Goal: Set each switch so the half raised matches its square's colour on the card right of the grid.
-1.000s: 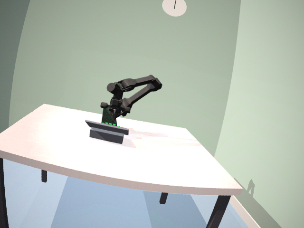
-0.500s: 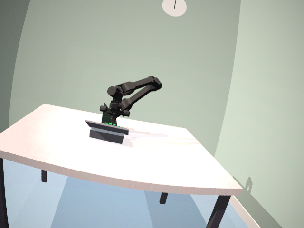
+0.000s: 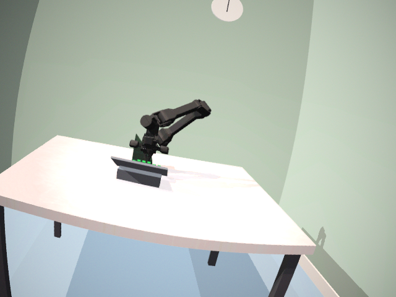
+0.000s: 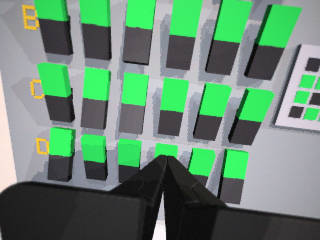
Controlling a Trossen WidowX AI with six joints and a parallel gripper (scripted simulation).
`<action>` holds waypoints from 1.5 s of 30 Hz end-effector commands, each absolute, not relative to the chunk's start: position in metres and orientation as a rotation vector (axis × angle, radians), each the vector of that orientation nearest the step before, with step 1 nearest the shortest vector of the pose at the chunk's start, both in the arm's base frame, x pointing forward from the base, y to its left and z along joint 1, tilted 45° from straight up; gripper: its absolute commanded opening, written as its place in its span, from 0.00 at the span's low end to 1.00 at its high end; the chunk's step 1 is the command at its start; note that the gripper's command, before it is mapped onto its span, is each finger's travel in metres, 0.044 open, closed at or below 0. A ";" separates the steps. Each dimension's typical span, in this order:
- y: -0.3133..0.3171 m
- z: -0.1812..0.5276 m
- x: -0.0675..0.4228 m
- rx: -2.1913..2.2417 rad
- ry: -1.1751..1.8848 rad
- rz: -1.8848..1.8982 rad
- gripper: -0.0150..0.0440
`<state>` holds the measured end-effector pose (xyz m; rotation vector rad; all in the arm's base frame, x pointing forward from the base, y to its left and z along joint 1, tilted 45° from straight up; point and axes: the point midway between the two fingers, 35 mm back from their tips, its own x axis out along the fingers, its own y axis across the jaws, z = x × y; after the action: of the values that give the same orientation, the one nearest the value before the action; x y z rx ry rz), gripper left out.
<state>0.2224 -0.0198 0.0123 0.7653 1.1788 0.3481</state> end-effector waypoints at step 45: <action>-0.017 0.009 0.225 0.770 1.175 0.348 0.25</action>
<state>0.2245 -0.0173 0.0093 0.7646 1.1771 0.3481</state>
